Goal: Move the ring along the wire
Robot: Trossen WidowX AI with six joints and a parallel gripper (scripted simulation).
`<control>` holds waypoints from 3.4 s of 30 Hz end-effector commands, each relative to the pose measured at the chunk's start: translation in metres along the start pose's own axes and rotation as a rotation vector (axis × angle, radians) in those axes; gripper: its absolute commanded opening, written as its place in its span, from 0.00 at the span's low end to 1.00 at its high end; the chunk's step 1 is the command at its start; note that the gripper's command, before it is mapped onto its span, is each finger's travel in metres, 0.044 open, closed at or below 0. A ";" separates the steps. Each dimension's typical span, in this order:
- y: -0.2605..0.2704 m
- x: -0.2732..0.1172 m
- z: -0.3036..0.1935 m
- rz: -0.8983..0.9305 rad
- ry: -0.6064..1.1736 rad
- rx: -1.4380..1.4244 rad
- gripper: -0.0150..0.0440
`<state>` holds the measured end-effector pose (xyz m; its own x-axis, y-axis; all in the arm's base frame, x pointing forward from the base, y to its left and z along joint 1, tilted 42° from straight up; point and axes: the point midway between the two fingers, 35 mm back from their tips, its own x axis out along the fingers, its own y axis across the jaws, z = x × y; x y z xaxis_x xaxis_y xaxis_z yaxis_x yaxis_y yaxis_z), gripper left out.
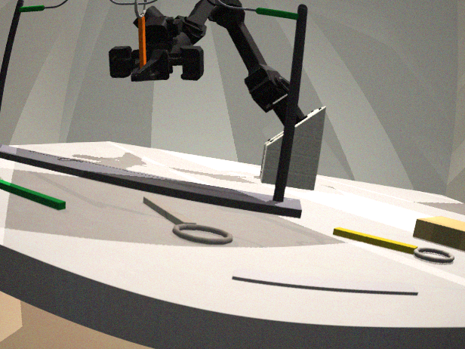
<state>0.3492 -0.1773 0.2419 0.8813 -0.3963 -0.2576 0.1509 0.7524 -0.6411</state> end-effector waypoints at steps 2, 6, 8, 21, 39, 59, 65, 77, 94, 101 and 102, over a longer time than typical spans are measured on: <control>0.011 -0.002 0.000 0.026 0.008 0.052 0.00; 0.023 -0.004 0.000 0.058 0.014 0.107 0.00; 0.029 -0.005 0.001 0.076 0.018 0.138 0.00; 0.070 -0.016 0.012 0.210 0.046 0.373 0.00; 0.122 -0.043 0.048 0.432 0.094 0.759 0.00; 0.150 -0.081 0.108 0.675 0.147 1.187 0.00; 0.152 -0.092 0.127 0.741 0.161 1.302 0.00; 0.148 -0.108 0.157 0.834 0.182 1.467 0.00; 0.144 -0.112 0.165 0.805 0.175 1.415 0.00; 0.144 -0.109 0.159 0.749 0.162 1.316 0.00; 0.144 -0.108 0.158 0.740 0.160 1.300 0.00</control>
<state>0.3457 0.0589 0.2936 0.8886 0.3059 -0.3417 0.0611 0.6594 0.7493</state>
